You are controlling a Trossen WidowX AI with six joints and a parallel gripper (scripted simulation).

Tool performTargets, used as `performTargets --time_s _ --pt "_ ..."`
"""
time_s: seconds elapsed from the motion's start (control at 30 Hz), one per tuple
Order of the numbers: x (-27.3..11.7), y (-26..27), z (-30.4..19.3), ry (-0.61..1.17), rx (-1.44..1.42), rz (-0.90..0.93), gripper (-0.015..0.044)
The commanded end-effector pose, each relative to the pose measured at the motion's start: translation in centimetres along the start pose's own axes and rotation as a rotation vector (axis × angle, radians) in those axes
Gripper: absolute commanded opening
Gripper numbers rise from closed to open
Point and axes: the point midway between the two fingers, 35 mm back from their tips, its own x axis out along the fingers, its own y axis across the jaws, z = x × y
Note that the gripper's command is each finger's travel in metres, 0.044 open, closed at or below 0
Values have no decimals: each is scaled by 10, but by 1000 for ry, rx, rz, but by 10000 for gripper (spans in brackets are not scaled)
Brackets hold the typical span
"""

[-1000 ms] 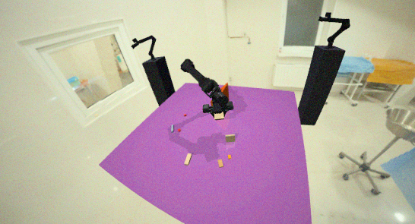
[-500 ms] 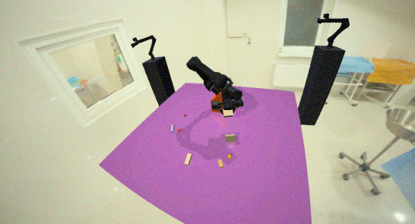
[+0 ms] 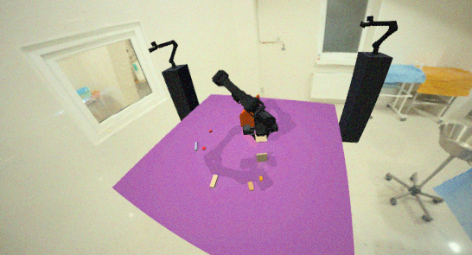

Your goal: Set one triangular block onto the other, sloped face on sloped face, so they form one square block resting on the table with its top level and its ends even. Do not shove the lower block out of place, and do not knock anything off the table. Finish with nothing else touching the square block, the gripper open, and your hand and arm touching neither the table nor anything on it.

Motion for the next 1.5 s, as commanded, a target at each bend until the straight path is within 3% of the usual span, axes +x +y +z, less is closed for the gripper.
performTargets --time_s 0.0,0.5,1.47 --pt "20 -1 5 3 -8 -9 0" --pt "50 -4 15 3 -7 -11 0" --pt "51 -4 16 4 -6 -23 0"
